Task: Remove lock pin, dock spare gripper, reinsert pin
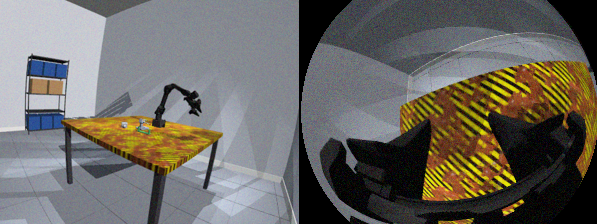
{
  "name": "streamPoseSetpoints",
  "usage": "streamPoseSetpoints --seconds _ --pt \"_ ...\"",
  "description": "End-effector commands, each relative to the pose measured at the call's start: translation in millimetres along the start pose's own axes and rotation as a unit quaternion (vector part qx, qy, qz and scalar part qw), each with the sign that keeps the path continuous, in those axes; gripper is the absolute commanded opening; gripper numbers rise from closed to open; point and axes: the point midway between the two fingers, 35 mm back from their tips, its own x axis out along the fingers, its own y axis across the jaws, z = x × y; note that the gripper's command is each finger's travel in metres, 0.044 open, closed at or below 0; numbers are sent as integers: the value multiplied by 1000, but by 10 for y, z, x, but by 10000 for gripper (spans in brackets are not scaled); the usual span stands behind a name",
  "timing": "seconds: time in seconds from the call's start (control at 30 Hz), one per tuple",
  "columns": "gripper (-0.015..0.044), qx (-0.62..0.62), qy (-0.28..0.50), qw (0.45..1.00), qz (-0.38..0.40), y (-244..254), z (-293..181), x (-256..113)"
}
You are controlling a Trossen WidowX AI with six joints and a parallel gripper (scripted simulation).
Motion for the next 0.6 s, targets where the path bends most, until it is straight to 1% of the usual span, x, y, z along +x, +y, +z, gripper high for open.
streamPoseSetpoints --seconds 0.0,0.27,0.57 --pt "300 -12 -2 998 -60 -489 -29 -300" --pt "300 -33 32 984 -169 -1402 -318 -977" --pt "300 -45 113 960 -253 -2132 -937 -1792"
